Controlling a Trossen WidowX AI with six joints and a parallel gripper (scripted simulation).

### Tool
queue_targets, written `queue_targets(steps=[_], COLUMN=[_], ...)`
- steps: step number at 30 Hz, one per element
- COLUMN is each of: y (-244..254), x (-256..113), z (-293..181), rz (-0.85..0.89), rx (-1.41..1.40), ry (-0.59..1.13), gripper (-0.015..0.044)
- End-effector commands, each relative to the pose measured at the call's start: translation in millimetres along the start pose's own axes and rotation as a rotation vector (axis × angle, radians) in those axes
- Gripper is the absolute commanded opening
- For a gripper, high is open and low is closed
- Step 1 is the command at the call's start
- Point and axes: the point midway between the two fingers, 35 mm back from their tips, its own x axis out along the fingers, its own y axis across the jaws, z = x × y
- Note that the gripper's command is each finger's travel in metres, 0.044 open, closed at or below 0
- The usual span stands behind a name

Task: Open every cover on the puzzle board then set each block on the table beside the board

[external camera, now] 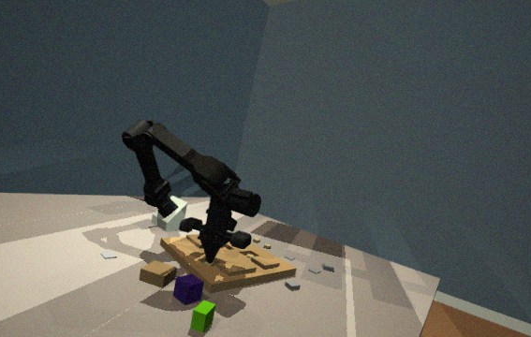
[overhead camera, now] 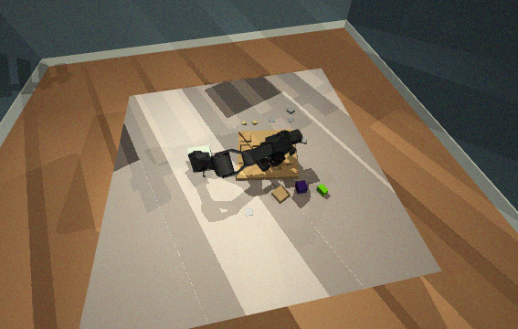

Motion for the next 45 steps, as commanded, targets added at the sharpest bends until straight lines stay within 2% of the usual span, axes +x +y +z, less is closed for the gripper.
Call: queue_targets(steps=[1, 18, 20, 24, 32, 45], y=[-2.2, 0.2, 0.7, -0.9, -0.3, -0.9], x=[1.9, -12.0, -9.4, -29.2, -63.0, -40.6], z=[0.9, 0.6, 1.4, 1.2, 1.0, 0.5], rz=[0.002, 0.002, 0.011, 0.006, 0.002, 0.002], rx=[-0.004, -0.003, -0.008, -0.004, -0.003, -0.003], ry=[0.003, 0.003, 0.000, 0.000, 0.001, 0.001], gripper=[0.0000, 0.0000, 0.0053, 0.0144, 0.0144, 0.0144])
